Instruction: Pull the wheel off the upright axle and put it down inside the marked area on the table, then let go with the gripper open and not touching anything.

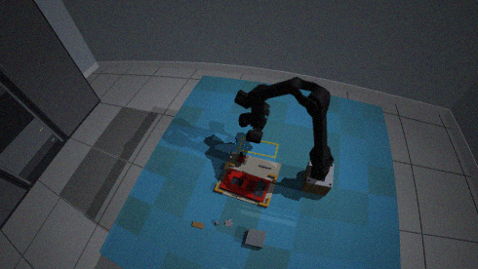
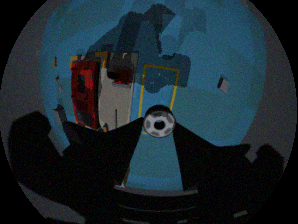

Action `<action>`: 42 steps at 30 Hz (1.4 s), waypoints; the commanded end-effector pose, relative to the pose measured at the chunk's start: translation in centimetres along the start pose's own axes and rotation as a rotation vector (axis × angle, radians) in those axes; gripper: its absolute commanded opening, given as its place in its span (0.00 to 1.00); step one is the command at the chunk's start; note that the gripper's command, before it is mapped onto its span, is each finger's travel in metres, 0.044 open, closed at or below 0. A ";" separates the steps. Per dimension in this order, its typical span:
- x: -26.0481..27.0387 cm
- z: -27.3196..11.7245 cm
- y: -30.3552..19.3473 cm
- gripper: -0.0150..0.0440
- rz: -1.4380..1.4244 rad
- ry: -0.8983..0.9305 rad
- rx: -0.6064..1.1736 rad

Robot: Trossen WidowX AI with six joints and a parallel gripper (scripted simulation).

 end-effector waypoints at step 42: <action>0.8 1.5 -1.9 0.94 -0.002 0.003 0.005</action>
Point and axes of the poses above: the point midway between the two fingers, 35 mm back from their tips, its own z axis out along the fingers, its own x axis across the jaws, y = z × x, the point moved 10 cm from there along -z, back along the fingers, and after that the axes turned 1 degree about -z, right-handed, at the moved point
